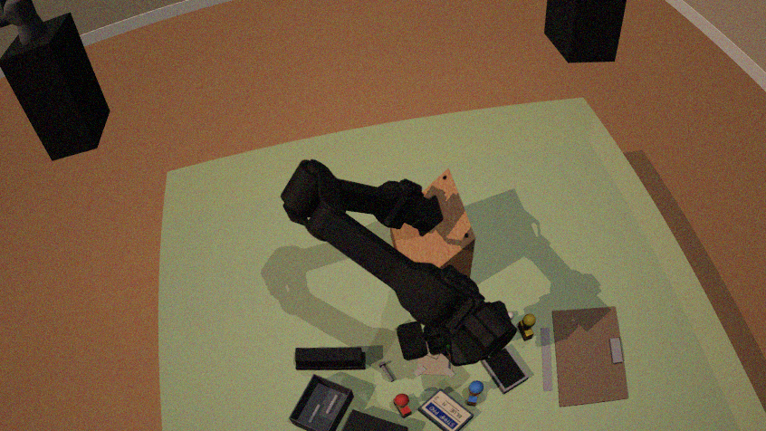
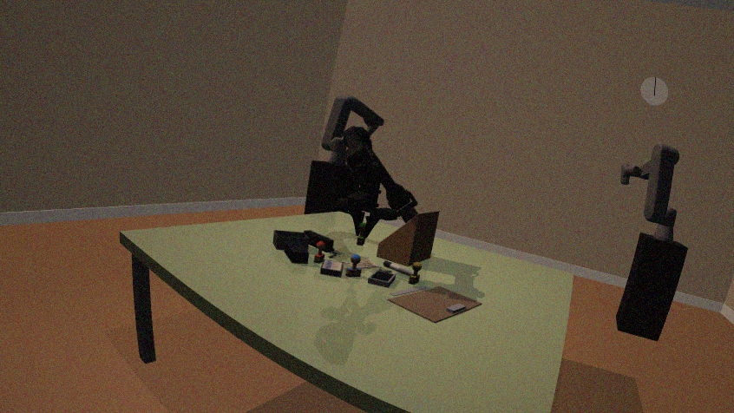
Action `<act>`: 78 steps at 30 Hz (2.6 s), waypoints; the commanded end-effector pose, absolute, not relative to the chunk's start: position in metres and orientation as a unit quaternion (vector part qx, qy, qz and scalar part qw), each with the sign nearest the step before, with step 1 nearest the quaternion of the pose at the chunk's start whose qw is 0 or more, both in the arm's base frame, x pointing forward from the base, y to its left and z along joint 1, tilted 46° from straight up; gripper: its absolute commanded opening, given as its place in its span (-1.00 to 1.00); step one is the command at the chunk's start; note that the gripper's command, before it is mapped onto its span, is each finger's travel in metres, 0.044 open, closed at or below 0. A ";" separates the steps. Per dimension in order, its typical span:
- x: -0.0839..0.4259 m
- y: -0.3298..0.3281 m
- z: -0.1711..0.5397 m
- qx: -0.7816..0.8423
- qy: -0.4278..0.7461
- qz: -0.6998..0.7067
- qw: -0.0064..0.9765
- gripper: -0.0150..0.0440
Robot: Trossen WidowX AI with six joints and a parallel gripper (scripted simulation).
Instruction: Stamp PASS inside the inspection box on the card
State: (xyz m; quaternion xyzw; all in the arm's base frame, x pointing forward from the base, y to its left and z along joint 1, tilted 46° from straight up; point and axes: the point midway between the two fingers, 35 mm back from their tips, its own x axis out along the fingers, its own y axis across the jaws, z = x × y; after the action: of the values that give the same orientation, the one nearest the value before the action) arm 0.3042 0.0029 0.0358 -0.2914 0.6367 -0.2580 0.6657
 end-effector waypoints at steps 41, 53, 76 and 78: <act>0.334 0.067 -0.055 -0.290 0.635 -0.263 0.666 -0.49; 0.335 0.062 -0.061 -0.290 0.635 -0.263 0.666 -0.49; 0.335 0.051 -0.071 -0.289 0.635 -0.262 0.667 -0.49; 0.335 0.050 -0.072 -0.289 0.635 -0.262 0.667 -0.49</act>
State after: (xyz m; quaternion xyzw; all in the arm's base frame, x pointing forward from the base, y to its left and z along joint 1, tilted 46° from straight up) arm 0.3366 0.0532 -0.0698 -0.2845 0.6347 -0.2627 0.6688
